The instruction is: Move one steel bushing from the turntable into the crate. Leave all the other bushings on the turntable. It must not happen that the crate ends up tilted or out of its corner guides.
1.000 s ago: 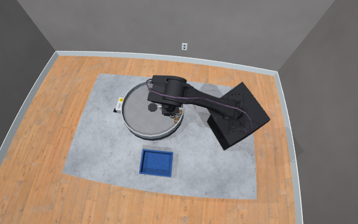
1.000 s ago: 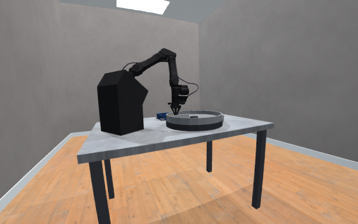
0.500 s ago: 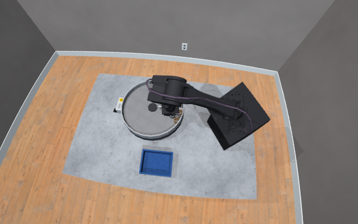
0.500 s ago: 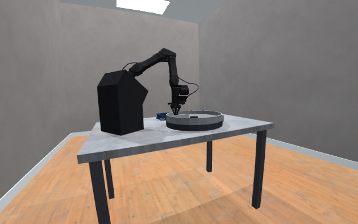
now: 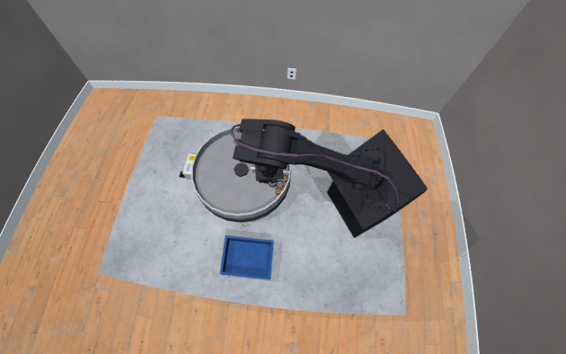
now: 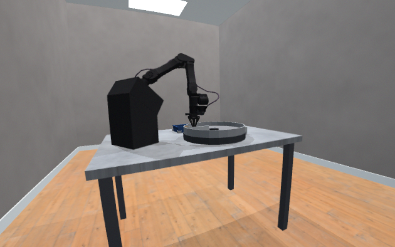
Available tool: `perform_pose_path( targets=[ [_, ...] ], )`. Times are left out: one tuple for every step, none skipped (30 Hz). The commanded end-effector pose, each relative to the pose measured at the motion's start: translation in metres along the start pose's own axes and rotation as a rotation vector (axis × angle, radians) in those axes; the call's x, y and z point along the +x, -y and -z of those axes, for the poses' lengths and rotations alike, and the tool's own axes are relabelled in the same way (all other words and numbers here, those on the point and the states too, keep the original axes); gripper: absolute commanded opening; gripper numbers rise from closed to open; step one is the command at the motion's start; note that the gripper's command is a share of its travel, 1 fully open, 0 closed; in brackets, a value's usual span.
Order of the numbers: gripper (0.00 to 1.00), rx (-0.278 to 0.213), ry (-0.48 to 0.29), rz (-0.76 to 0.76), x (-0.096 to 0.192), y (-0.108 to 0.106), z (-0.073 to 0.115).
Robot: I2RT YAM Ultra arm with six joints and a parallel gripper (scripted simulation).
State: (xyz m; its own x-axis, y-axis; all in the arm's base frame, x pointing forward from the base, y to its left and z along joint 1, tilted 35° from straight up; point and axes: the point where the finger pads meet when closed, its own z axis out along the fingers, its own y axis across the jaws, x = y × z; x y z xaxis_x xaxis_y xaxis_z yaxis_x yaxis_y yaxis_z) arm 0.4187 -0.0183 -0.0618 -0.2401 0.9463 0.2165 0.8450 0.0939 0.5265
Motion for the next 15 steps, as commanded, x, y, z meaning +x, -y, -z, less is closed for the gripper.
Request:
perform_pose_path(
  targets=[
    [0.13,-0.044,0.034,0.006,-0.0110,-0.0196,0.0080],
    [0.00,-0.044,0.034,0.006,-0.0110,-0.0196,0.0080],
    [0.00,-0.031,0.030,0.001,-0.0100,-0.0163,0.0078],
    [0.00,-0.031,0.030,0.001,-0.0100,-0.0163,0.0078],
    [0.00,-0.031,0.030,0.001,-0.0100,-0.0163,0.0078],
    [0.00,-0.028,0.029,0.000,-0.0096,-0.0152,0.0077],
    [0.00,-0.028,0.029,0.000,-0.0096,-0.0152,0.0077],
    [0.00,-0.028,0.029,0.000,-0.0096,-0.0152,0.0077],
    [0.00,-0.028,0.029,0.000,-0.0096,-0.0152,0.0077],
    [0.00,-0.028,0.029,0.000,-0.0096,-0.0152,0.0077],
    [0.00,-0.028,0.029,0.000,-0.0096,-0.0152,0.0077],
    [0.00,-0.028,0.029,0.000,-0.0096,-0.0152,0.0077],
    [0.00,-0.028,0.029,0.000,-0.0096,-0.0152,0.0077],
    [0.00,-0.028,0.029,0.000,-0.0096,-0.0152,0.0077],
    [0.00,-0.028,0.029,0.000,-0.0096,-0.0152,0.0077]
  ],
)
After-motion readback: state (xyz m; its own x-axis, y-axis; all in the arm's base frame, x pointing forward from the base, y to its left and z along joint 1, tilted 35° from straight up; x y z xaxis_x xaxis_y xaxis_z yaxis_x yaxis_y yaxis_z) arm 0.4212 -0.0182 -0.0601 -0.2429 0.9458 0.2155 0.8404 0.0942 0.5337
